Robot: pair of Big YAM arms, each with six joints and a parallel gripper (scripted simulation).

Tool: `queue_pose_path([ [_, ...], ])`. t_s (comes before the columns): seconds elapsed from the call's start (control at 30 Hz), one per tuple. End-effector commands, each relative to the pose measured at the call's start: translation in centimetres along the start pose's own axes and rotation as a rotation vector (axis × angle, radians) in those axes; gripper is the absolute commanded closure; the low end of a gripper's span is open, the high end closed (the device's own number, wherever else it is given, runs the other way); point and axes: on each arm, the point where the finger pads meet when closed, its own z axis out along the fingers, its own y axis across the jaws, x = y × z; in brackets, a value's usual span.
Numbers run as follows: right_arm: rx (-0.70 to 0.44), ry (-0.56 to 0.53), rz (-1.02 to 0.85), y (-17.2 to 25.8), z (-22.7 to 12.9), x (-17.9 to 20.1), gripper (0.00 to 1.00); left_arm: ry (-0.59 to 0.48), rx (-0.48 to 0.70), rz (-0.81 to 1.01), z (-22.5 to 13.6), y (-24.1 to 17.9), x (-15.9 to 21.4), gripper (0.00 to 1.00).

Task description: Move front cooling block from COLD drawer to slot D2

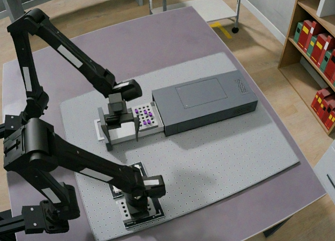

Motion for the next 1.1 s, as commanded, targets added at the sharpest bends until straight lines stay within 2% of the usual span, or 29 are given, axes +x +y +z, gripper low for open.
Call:
queue_pose_path([
  [0.0,-0.006,-0.080,-0.007,0.25,-2.29,-4.00,0.16,-0.017,-0.008,0.035,0.33,1.26,-1.05,0.00],
  [0.2,-0.006,-0.080,-0.007,0.24,-2.29,-3.99,0.16,-0.017,-0.008,0.035,0.33,1.26,-1.05,0.00],
  [0.33,-0.001,-0.126,-0.014,-0.17,-1.56,-4.45,0.16,-0.017,-0.008,0.035,0.33,1.26,-1.05,0.00],
  [1.07,-0.001,-0.126,-0.014,-0.08,-1.57,-4.46,0.16,-0.017,-0.008,0.035,0.33,1.26,-1.05,0.00],
])
